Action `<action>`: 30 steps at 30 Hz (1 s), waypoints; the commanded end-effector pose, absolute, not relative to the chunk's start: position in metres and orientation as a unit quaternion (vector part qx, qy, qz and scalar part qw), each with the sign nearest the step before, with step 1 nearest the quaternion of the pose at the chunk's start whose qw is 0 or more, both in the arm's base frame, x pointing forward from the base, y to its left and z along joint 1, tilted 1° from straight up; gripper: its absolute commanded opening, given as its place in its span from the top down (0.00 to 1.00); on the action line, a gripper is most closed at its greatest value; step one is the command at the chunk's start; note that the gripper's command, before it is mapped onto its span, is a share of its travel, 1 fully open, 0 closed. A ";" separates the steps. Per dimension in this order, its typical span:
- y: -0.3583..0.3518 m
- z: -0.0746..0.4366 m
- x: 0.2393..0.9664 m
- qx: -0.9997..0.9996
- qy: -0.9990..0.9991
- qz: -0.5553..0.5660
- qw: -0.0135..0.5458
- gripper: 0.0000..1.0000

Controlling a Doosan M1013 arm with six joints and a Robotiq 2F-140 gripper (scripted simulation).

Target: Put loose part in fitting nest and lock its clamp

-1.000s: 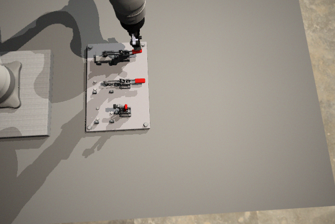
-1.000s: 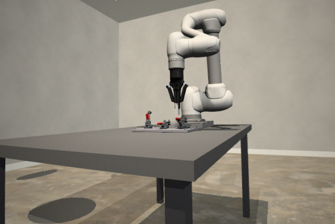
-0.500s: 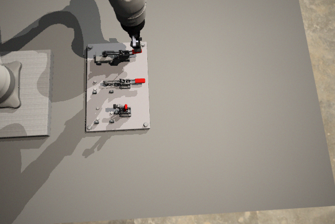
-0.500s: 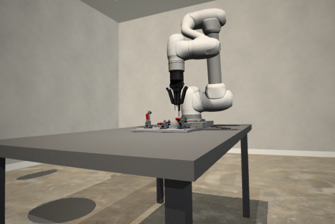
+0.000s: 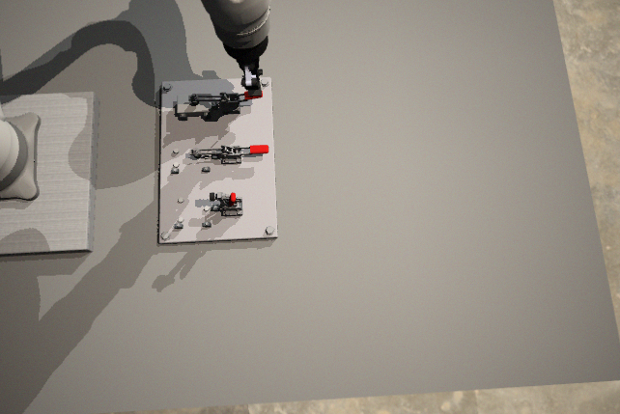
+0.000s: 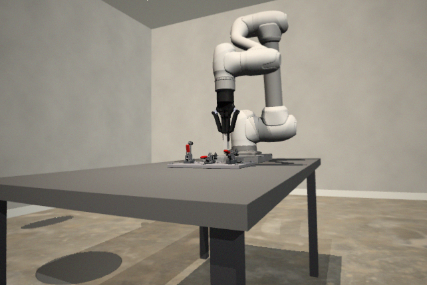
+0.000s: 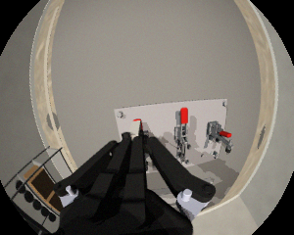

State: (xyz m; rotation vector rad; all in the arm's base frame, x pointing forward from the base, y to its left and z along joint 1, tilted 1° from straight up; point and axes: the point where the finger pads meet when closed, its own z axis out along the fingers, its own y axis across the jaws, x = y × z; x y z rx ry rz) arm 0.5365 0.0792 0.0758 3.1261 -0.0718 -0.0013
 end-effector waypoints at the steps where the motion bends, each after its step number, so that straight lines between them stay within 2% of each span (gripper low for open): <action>1: 0.079 0.075 0.537 1.000 -0.023 0.000 0.007 0.90; 30: 0.079 0.072 0.537 1.000 -0.023 0.000 0.007 0.90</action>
